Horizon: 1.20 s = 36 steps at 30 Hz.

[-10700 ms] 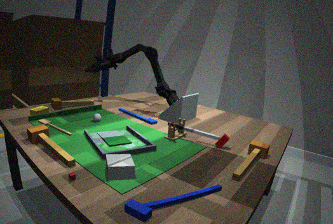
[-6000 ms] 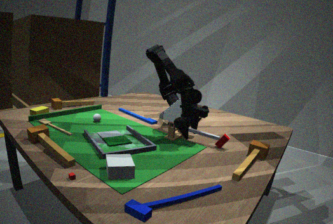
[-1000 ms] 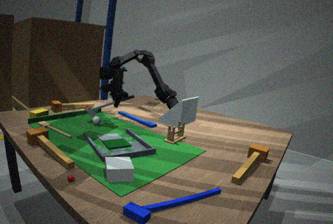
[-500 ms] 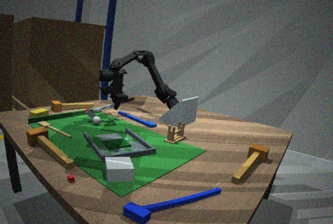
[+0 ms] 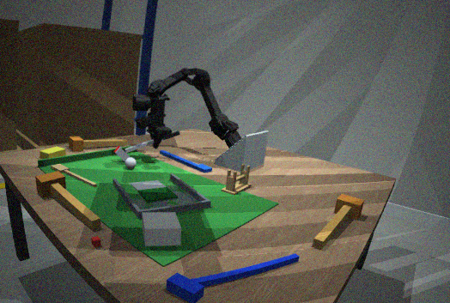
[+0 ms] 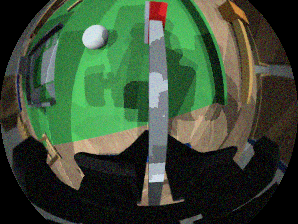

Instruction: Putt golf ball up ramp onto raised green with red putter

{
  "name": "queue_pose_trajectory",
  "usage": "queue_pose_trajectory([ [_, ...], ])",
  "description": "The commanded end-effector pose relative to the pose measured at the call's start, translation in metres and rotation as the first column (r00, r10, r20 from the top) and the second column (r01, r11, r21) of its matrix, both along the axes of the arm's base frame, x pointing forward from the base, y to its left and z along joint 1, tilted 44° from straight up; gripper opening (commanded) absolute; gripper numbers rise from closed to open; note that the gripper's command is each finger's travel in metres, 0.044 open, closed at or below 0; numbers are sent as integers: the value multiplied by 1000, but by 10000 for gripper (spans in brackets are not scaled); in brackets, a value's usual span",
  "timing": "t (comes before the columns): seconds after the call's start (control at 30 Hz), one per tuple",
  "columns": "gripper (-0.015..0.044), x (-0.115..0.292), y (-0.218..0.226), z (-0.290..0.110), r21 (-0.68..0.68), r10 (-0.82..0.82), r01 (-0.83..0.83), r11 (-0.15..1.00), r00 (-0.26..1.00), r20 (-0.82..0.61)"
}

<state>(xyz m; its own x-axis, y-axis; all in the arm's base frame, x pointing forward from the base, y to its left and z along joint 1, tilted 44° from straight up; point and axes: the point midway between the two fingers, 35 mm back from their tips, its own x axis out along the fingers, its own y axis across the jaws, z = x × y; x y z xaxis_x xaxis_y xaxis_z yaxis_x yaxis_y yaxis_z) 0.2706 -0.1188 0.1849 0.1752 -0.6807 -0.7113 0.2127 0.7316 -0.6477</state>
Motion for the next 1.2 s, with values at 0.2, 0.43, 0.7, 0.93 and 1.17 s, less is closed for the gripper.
queue_pose_trajectory([
  [0.2, 0, -1, -4, 4, -1, -2, 2, 1000, 1000, 3],
  [0.43, 0, 20, 40, -36, 19, -1, 1, 1000, 1000, 4],
  [0.7, 0, 28, 97, -83, 10, 3, -3, 1000, 1000, 11],
  [0.93, 0, 26, 106, -74, 12, 3, -3, 1000, 1000, 11],
  [1.17, 0, 19, 132, -47, 13, 3, -3, 1000, 1000, 10],
])
